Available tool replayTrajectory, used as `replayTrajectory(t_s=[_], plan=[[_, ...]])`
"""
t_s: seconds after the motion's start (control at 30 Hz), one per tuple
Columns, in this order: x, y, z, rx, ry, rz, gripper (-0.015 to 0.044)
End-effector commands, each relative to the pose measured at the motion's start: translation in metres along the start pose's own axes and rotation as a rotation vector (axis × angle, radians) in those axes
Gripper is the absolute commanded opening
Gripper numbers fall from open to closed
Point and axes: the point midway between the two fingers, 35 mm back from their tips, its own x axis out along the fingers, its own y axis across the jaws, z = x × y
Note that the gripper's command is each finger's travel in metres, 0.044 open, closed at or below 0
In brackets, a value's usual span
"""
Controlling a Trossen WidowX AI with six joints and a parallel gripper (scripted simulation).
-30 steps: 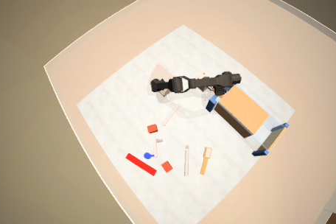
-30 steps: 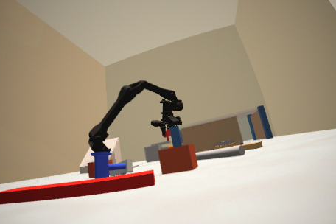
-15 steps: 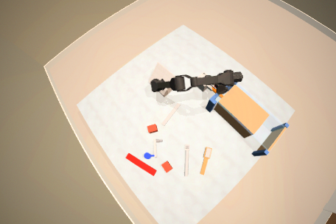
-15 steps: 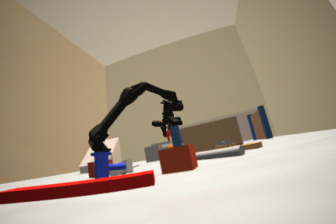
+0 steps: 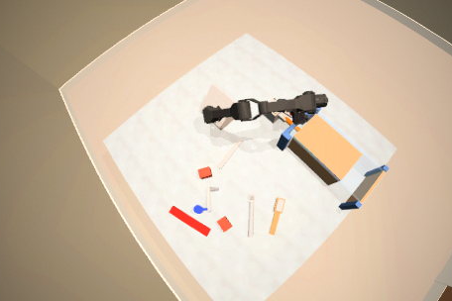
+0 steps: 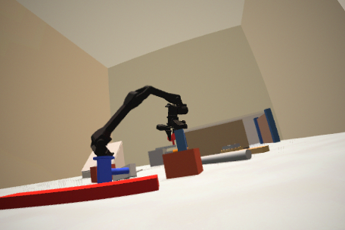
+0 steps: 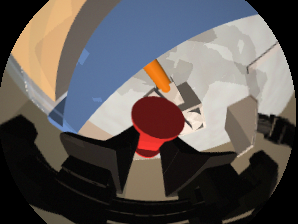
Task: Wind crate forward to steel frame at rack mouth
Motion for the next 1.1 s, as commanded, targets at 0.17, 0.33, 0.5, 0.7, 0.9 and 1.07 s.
replayTrajectory(t_s=[0.17, 0.33, 0.5, 0.7, 0.9, 1.07], plan=[[0.009, 0.011, -0.021, -0.004, 0.022, 0.014, 0.0], [0.012, 0.012, -0.026, -0.004, 0.022, 0.014, 0.0], [0.014, 0.013, -0.032, -0.005, 0.023, 0.014, 0.0], [0.016, 0.014, -0.038, -0.005, 0.023, 0.015, 0.0], [0.019, 0.015, -0.045, -0.005, 0.024, 0.015, 0.0], [0.022, 0.015, -0.051, -0.005, 0.024, 0.015, 0.0]])
